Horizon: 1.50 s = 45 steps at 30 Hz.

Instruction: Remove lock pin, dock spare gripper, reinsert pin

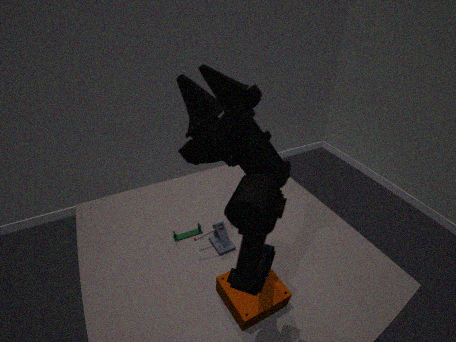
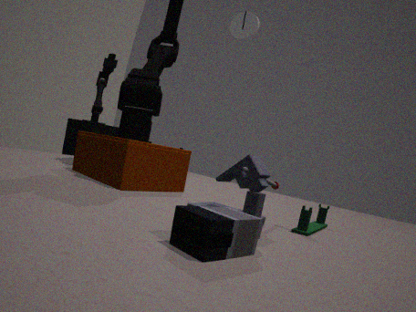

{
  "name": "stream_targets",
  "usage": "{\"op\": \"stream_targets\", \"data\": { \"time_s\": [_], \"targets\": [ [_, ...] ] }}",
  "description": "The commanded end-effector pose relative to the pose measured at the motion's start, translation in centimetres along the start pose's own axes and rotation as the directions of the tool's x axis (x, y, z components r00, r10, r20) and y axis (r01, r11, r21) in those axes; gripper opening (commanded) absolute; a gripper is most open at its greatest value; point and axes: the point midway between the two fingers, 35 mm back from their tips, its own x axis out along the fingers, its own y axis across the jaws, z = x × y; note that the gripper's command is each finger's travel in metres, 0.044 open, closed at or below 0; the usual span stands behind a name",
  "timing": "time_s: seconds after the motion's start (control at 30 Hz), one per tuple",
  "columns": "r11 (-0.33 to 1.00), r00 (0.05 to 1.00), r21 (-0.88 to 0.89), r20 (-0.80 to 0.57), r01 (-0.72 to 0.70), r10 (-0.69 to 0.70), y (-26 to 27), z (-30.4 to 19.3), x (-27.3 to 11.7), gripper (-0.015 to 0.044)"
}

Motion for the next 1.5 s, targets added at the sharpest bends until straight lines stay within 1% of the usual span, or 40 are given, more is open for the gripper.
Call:
{"op": "stream_targets", "data": {
  "time_s": [0.0,0.17,0.37,0.57,0.73,0.9,1.07,1.27,1.47],
  "targets": [
    [0.981,0.995,0.174,-0.032,-0.087,0.094,5.9,-1.8,-0.1,0.03],
    [0.904,0.975,0.383,-0.035,-0.189,0.218,13.3,-2.4,-0.4,0.03],
    [0.744,0.93,0.594,0.023,-0.307,0.366,22.0,-0.9,-1.1,0.03],
    [0.526,0.86,0.74,0.139,-0.42,0.491,29.7,3.1,-2.1,0.03],
    [0.317,0.78,0.801,0.272,-0.508,0.564,35.1,7.9,-3.2,0.03],
    [0.1,0.678,0.801,0.424,-0.59,0.601,39.2,13.8,-4.7,0.03],
    [-0.11,0.553,0.743,0.58,-0.66,0.598,41.9,20.2,-6.7,0.03],
    [-0.334,0.374,0.602,0.752,-0.725,0.543,43.2,28.3,-9.6,0.03],
    [-0.511,0.165,0.399,0.882,-0.761,0.442,42.5,35.8,-13.3,0.03]
  ]
}}
